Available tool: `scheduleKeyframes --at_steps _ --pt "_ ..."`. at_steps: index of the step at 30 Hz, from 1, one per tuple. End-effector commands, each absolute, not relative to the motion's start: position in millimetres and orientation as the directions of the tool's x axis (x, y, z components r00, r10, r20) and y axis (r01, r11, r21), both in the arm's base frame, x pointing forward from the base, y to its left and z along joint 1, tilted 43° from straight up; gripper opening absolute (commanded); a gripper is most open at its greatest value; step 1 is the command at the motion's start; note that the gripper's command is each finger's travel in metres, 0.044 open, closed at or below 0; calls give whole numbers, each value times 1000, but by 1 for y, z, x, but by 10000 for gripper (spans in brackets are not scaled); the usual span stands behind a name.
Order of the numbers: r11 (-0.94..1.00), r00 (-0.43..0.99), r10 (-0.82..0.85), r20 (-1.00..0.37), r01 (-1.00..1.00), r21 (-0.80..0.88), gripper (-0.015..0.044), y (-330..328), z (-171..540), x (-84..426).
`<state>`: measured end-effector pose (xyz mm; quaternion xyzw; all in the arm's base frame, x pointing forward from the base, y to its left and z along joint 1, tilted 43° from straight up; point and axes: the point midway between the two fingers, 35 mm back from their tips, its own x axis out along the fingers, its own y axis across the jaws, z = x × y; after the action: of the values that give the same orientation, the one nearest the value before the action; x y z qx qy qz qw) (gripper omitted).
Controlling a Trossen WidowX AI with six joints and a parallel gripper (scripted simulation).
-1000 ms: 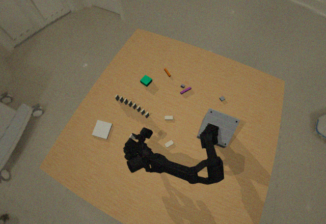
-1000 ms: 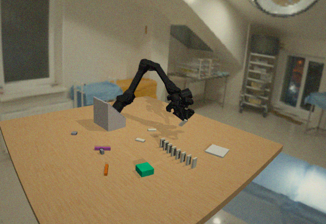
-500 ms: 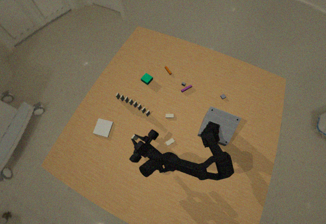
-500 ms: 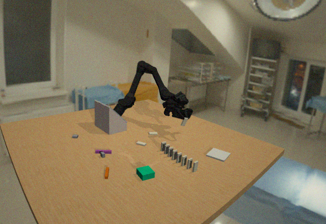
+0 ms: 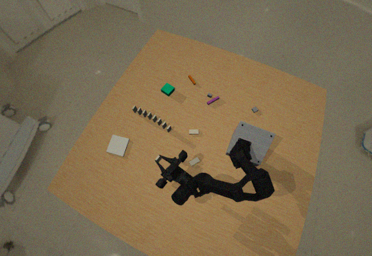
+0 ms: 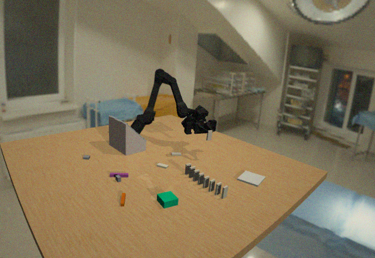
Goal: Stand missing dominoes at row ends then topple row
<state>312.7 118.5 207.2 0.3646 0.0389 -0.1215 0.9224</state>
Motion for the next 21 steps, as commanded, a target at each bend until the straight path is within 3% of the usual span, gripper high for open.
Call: scheduleKeyframes --at_steps 1,21 --pt "693 968 -203 -151 251 676 107 116 208 310" --pt "693 967 -202 -154 252 675 107 130 197 314"
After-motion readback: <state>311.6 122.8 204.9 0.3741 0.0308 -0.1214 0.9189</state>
